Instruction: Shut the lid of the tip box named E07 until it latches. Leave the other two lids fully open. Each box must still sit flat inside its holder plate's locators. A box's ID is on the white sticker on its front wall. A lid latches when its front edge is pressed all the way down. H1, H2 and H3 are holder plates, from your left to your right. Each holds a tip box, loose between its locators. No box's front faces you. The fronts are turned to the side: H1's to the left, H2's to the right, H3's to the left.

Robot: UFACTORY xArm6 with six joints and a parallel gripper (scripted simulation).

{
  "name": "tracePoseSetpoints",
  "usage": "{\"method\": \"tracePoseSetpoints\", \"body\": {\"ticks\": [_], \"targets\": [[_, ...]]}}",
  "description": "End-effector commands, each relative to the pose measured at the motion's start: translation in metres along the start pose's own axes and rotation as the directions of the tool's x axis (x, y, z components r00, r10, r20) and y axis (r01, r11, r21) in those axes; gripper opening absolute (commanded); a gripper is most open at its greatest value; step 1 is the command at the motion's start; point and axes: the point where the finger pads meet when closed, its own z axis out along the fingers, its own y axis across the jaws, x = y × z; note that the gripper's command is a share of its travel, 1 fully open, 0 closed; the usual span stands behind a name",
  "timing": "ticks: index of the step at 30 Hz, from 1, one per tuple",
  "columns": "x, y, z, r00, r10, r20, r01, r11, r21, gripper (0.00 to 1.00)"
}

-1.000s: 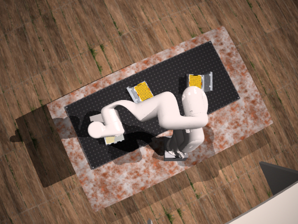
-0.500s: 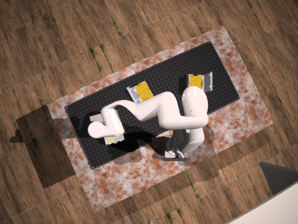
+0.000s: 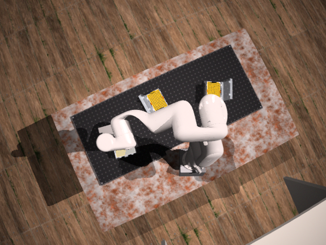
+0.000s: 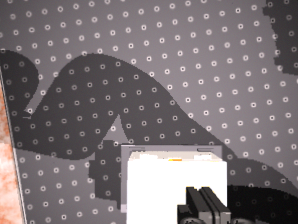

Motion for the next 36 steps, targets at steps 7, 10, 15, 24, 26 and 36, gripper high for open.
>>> {"method": "tracePoseSetpoints", "body": {"ticks": [7,10,15,24,26,36], "targets": [[-0.016,-0.001,0.016,1.0,0.0,0.0,0.0,1.0,0.002,0.0],[-0.018,-0.001,0.018,1.0,0.0,0.0,0.0,1.0,0.002,0.0],[-0.027,-0.001,0.028,1.0,0.0,0.0,0.0,1.0,0.002,0.0],[-0.044,-0.001,0.045,1.0,0.0,0.0,0.0,1.0,0.002,0.0],[-0.044,-0.001,0.045,1.0,0.0,0.0,0.0,1.0,0.002,0.0],[-0.063,-0.001,0.064,1.0,0.0,0.0,0.0,1.0,0.002,0.0]]}}
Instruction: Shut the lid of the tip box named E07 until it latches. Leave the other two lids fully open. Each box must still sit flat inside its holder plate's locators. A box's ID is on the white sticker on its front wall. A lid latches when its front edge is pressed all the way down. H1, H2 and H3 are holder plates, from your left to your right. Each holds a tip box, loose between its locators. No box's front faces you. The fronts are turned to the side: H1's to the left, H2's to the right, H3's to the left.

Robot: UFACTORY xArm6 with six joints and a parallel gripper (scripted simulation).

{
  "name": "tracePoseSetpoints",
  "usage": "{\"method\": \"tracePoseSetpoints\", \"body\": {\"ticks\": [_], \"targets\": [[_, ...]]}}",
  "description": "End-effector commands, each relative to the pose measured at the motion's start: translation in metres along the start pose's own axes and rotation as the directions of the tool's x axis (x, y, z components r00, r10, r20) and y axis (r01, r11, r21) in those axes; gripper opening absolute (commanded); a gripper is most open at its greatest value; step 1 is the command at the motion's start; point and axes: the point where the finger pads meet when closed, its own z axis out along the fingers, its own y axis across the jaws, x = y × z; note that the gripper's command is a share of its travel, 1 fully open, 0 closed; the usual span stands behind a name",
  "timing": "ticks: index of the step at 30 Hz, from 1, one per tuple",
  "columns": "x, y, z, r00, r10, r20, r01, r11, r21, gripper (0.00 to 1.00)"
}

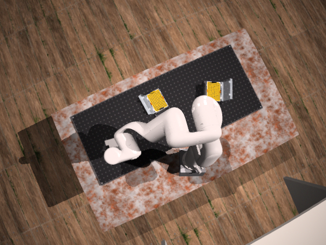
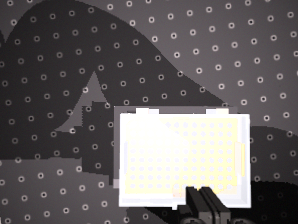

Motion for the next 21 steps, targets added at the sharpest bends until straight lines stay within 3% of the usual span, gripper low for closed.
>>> {"method": "tracePoseSetpoints", "body": {"ticks": [1,21], "targets": [[-0.005,-0.001,0.004,1.0,0.001,0.0,-0.001,1.0,0.004,0.0],[-0.011,-0.001,0.019,1.0,0.001,0.0,-0.001,1.0,0.004,0.0]]}}
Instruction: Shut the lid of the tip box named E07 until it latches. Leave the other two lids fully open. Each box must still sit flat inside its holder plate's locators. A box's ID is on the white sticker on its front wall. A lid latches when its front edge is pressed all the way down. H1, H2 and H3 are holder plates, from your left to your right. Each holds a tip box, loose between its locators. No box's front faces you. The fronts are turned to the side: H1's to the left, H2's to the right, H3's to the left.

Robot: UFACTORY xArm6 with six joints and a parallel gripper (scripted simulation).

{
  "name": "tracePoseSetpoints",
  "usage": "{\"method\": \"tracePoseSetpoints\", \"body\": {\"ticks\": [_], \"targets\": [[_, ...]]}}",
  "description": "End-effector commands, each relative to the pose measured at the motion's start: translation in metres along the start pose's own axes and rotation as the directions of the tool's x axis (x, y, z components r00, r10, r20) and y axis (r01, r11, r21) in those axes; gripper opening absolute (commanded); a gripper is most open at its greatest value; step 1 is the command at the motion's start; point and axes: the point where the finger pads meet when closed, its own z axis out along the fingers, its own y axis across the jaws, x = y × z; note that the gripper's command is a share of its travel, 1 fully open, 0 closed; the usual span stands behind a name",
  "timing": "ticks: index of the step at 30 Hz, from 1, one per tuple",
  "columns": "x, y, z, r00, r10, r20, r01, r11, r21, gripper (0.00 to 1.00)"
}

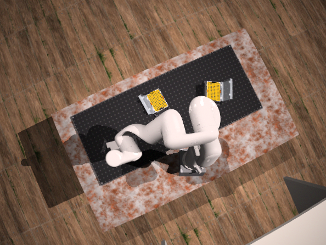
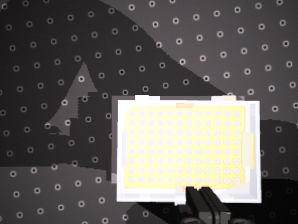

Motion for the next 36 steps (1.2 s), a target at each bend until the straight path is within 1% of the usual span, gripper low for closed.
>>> {"method": "tracePoseSetpoints", "body": {"ticks": [1,3,15,36], "targets": [[0.0,-0.001,0.004,1.0,0.001,0.0,-0.001,1.0,0.003,0.0],[0.0,-0.001,0.004,1.0,0.001,0.0,-0.001,1.0,0.003,0.0],[0.0,-0.001,0.024,1.0,0.001,0.0,-0.001,1.0,0.003,0.0],[0.0,-0.001,0.027,1.0,0.001,0.0,-0.001,1.0,0.003,0.0]]}}
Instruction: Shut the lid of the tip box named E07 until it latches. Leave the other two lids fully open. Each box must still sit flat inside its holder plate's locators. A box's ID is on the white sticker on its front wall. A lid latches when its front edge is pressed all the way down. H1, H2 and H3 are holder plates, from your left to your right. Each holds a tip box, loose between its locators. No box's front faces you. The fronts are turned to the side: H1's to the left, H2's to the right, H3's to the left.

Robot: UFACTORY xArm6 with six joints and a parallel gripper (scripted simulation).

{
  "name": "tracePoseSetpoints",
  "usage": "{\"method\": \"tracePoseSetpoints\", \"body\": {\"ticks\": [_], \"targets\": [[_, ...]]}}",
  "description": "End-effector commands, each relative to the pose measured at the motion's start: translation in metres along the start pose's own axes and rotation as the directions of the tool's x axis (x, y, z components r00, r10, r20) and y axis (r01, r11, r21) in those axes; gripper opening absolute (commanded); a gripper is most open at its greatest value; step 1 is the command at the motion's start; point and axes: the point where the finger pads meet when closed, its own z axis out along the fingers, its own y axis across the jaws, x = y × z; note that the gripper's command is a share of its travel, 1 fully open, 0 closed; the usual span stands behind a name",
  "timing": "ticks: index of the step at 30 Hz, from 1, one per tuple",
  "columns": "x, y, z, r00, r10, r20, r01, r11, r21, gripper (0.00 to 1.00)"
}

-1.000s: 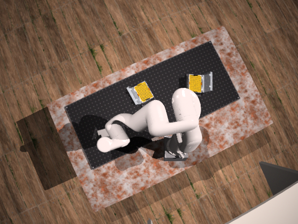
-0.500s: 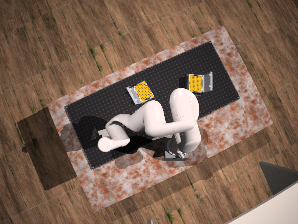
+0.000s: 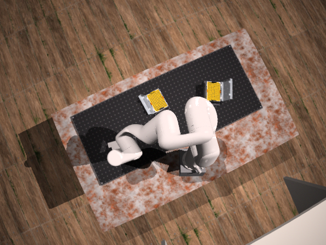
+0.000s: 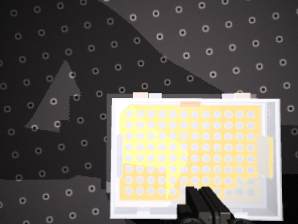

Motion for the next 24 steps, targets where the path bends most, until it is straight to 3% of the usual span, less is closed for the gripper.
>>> {"method": "tracePoseSetpoints", "body": {"ticks": [1,24], "targets": [[0.0004,-0.0013,-0.001,1.0,0.001,0.0,-0.001,1.0,0.004,0.0],[0.0004,-0.0013,0.006,1.0,0.001,0.0,-0.001,1.0,0.004,0.0]]}}
